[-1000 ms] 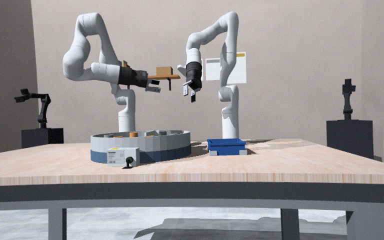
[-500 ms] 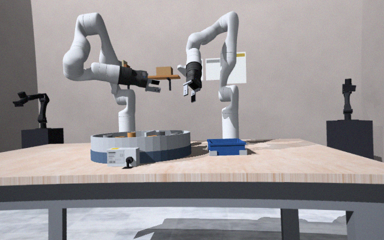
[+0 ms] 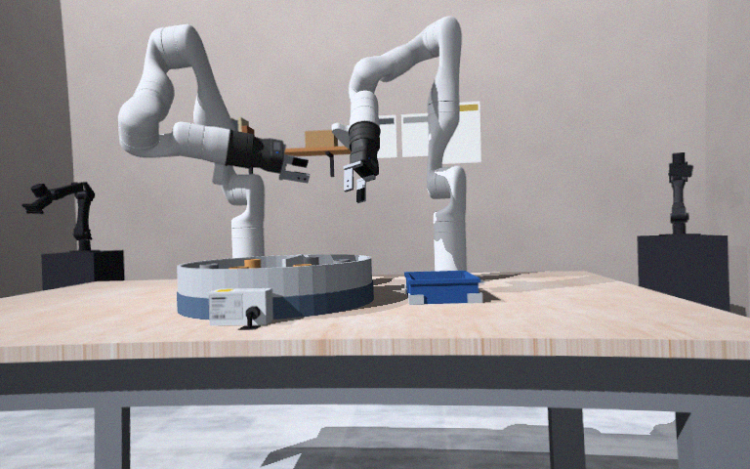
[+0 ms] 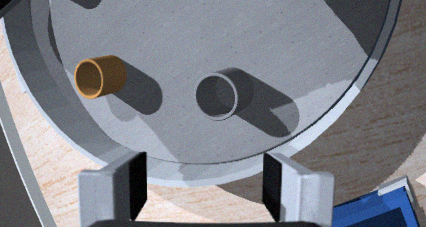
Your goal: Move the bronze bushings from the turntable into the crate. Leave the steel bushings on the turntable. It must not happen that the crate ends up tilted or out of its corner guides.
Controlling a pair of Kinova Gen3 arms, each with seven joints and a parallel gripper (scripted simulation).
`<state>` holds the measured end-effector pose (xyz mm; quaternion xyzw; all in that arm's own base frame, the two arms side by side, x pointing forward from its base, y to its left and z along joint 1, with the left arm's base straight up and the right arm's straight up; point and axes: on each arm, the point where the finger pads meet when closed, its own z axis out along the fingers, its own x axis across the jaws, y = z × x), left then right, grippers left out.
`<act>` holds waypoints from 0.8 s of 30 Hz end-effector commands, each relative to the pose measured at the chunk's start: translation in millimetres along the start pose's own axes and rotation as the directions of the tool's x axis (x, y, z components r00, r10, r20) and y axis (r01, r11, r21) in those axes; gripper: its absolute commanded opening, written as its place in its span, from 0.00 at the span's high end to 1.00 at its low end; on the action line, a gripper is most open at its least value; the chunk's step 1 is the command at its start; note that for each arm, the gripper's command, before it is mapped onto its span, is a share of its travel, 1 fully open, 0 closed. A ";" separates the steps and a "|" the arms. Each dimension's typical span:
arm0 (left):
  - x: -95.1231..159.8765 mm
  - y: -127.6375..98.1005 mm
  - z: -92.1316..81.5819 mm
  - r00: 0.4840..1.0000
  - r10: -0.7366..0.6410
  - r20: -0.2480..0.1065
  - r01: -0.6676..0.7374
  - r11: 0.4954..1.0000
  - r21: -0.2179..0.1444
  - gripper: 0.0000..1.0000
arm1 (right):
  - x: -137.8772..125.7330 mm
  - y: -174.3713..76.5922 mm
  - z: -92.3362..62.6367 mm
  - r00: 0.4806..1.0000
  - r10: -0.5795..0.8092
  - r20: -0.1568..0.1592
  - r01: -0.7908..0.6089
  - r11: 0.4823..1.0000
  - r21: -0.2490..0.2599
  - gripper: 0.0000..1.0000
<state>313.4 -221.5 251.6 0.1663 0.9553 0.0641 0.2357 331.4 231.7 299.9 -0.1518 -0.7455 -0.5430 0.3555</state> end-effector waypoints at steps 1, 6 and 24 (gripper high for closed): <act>-4.5 -39.7 0.9 0.982 -0.131 -0.139 0.135 0.991 0.024 0.00 | -3.5 -4.0 -9.7 0.999 0.026 0.027 -0.027 1.000 0.003 0.00; -4.5 -39.7 0.9 0.982 -0.131 -0.139 0.135 0.991 0.024 0.00 | -8.4 -10.1 -22.5 0.996 0.064 0.063 -0.064 0.998 0.005 0.00; -2.0 -74.0 -2.3 0.945 -0.211 -0.252 0.227 0.973 0.037 0.00 | -34.5 -67.6 -126.5 0.872 0.364 0.328 -0.361 0.930 -0.071 0.00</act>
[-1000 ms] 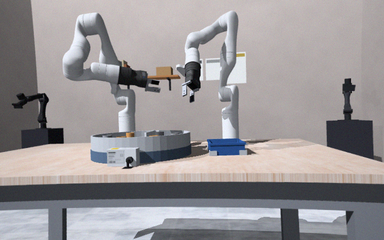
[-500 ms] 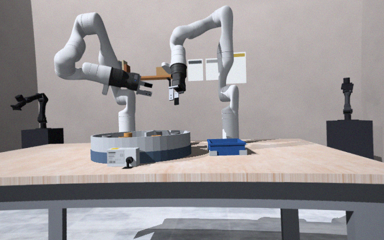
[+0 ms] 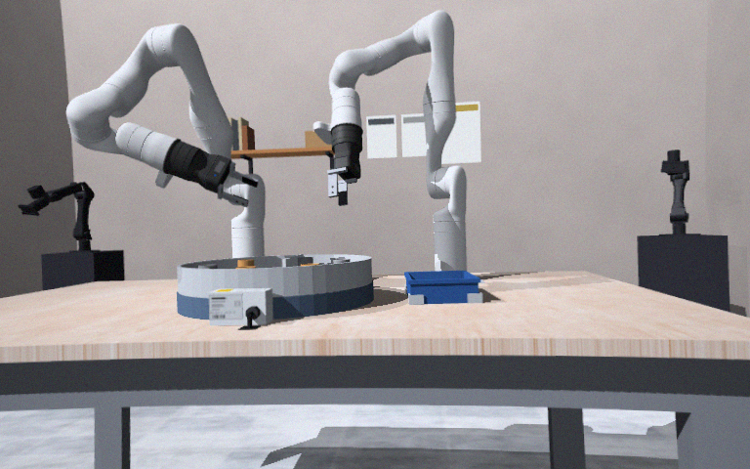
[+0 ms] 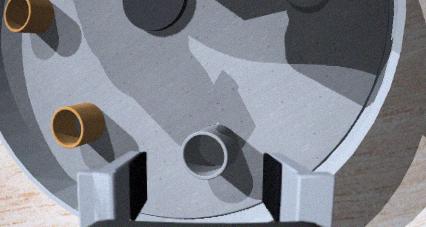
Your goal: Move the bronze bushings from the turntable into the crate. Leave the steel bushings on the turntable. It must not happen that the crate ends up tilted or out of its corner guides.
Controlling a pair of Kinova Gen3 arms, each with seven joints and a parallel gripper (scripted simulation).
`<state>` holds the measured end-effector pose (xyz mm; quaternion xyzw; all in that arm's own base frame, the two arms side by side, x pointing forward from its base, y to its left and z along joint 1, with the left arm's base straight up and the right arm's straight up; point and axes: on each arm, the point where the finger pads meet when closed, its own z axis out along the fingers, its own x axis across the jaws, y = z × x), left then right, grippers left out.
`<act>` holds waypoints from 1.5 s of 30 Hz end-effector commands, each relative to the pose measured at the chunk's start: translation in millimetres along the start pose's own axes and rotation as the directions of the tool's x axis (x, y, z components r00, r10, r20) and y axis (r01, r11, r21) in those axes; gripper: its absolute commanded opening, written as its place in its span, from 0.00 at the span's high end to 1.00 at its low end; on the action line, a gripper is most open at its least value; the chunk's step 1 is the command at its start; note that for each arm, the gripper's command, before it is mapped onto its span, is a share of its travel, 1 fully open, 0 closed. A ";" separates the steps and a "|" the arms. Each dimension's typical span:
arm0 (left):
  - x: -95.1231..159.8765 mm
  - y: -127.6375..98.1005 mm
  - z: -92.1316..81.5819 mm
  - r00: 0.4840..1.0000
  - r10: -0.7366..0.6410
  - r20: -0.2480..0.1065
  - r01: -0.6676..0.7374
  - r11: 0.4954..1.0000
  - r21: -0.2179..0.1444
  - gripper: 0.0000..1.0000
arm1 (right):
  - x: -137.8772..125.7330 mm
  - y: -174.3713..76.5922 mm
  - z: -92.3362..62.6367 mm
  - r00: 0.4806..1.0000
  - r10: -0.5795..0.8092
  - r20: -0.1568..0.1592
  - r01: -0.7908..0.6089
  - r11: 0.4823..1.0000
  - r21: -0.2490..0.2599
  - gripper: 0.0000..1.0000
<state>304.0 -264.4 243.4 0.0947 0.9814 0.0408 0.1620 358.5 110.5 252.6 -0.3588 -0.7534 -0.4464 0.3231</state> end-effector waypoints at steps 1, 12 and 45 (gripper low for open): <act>10.0 -41.6 -2.4 0.985 -0.103 -0.139 0.108 0.994 0.029 0.00 | -10.5 -7.1 -14.9 0.998 0.050 0.044 -0.049 0.999 -0.006 0.00; 29.1 -94.6 -12.0 0.922 -0.202 -0.331 0.226 0.974 0.034 0.00 | -36.8 -32.0 -55.9 0.967 0.199 0.156 -0.194 0.980 -0.046 0.00; 29.1 -94.6 -12.0 0.922 -0.202 -0.331 0.226 0.974 0.034 0.00 | -87.4 -124.9 -171.6 0.703 0.608 0.369 -0.539 0.794 -0.283 0.00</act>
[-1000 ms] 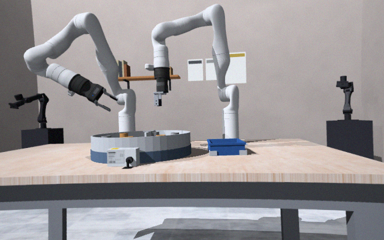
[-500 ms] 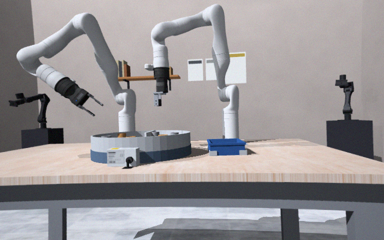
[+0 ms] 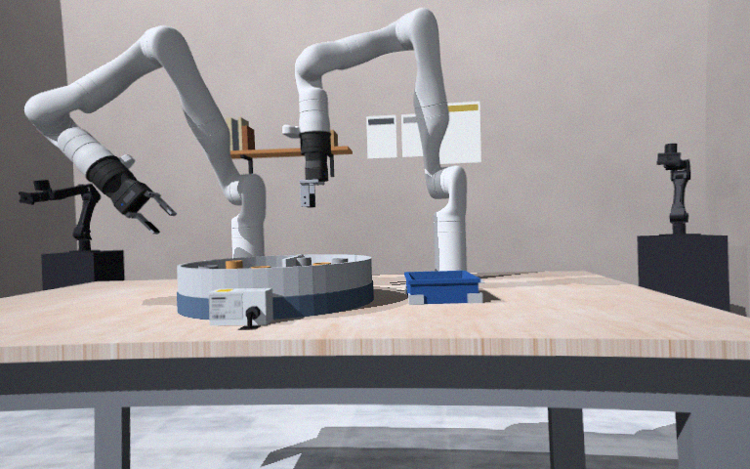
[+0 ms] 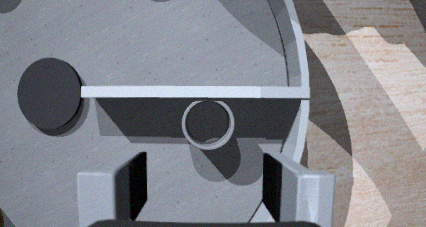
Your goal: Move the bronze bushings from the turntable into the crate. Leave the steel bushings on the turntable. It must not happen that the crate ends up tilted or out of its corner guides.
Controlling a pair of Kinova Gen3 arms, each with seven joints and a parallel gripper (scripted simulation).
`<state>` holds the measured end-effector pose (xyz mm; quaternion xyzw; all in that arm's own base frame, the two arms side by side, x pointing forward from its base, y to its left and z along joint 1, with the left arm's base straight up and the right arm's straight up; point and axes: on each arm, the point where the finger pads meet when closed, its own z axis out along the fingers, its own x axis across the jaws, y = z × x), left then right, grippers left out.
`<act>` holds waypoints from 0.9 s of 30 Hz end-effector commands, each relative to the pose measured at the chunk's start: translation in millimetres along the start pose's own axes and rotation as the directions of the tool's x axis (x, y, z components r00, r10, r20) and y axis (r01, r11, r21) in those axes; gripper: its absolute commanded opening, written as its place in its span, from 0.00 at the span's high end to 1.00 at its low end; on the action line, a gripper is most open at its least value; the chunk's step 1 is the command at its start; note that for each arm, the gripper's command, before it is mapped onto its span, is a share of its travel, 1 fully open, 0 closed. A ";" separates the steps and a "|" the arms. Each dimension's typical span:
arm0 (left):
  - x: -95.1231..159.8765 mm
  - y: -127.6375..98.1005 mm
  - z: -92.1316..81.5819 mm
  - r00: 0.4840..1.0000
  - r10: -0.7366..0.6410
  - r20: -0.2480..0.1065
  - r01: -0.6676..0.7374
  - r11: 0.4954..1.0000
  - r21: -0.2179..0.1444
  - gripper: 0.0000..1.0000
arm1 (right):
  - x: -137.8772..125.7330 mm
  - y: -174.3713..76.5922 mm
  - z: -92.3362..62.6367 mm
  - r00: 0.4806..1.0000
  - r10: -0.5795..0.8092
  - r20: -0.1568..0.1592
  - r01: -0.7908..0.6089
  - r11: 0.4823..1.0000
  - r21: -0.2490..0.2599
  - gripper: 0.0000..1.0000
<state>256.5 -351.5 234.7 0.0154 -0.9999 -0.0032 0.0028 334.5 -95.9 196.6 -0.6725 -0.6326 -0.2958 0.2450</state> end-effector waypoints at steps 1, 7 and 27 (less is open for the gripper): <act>-0.2 -0.3 -0.6 1.000 0.000 0.001 0.000 1.000 0.001 0.00 | -15.4 -4.7 -11.3 0.998 0.056 0.034 -0.055 0.998 -0.019 0.00; -0.2 -0.3 -0.6 1.000 0.000 0.001 0.000 1.000 0.001 0.00 | -35.8 -12.9 -25.9 0.988 0.134 0.076 -0.131 0.990 -0.048 0.00; -0.2 -0.3 -0.6 1.000 0.000 0.001 0.000 1.000 0.001 0.00 | -105.1 -53.8 -79.8 0.888 0.419 0.190 -0.388 0.904 -0.182 0.00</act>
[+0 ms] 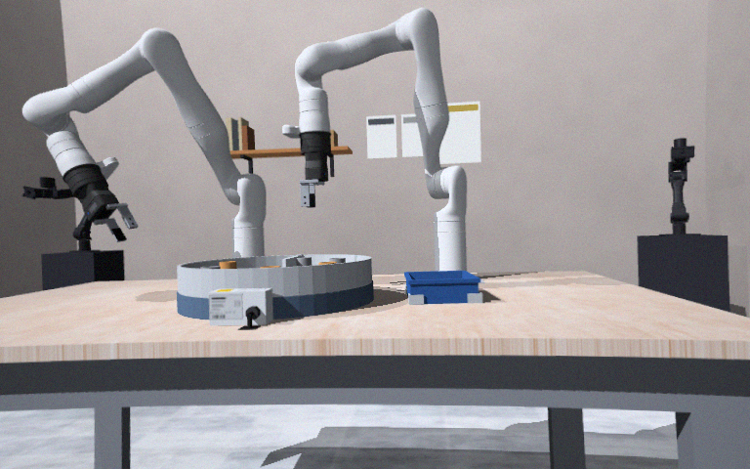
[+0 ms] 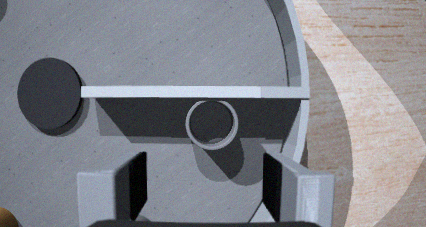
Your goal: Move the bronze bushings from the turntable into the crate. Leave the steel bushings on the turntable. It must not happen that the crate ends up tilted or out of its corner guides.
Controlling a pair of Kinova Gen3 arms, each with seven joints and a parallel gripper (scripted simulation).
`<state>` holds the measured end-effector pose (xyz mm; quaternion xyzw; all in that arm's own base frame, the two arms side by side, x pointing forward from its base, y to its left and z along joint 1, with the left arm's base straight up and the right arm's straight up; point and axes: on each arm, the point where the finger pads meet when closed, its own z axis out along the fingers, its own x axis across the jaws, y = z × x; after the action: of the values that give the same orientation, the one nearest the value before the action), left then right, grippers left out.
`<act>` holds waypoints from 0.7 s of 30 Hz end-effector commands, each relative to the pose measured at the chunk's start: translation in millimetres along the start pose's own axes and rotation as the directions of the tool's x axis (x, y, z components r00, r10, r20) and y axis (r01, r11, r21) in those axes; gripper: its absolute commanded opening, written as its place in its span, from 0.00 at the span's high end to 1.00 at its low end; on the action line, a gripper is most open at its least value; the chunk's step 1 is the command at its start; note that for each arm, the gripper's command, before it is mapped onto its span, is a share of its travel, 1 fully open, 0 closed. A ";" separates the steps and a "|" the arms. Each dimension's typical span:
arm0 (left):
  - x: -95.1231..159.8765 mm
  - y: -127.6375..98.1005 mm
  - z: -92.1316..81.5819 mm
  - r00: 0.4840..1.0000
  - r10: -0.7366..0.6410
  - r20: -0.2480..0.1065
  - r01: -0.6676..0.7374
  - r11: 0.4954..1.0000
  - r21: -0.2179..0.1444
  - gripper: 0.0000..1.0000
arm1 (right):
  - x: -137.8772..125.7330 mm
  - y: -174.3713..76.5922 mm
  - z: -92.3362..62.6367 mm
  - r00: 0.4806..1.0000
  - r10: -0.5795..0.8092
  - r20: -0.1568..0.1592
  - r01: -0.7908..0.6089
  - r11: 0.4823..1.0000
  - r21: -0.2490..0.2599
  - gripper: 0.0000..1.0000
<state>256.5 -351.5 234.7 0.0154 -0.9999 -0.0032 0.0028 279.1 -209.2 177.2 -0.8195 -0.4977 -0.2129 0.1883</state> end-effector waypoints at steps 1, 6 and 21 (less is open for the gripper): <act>-0.2 -0.3 -0.6 1.000 0.000 0.001 0.000 1.000 0.001 0.00 | -17.6 -2.1 -9.1 0.998 0.058 0.029 -0.058 0.998 -0.022 0.00; -0.2 -0.3 -0.6 1.000 0.000 0.001 0.000 1.000 0.001 0.00 | -39.8 -6.7 -20.0 0.989 0.134 0.061 -0.131 0.990 -0.052 0.00; -0.2 -0.3 -0.6 1.000 0.000 0.001 0.000 1.000 0.001 0.00 | -101.2 -26.6 -51.9 0.928 0.349 0.134 -0.329 0.932 -0.148 0.00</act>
<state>256.5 -351.5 234.7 0.0154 -0.9999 -0.0032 0.0028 215.1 -288.2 169.2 -0.9072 -0.3673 -0.1503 0.1395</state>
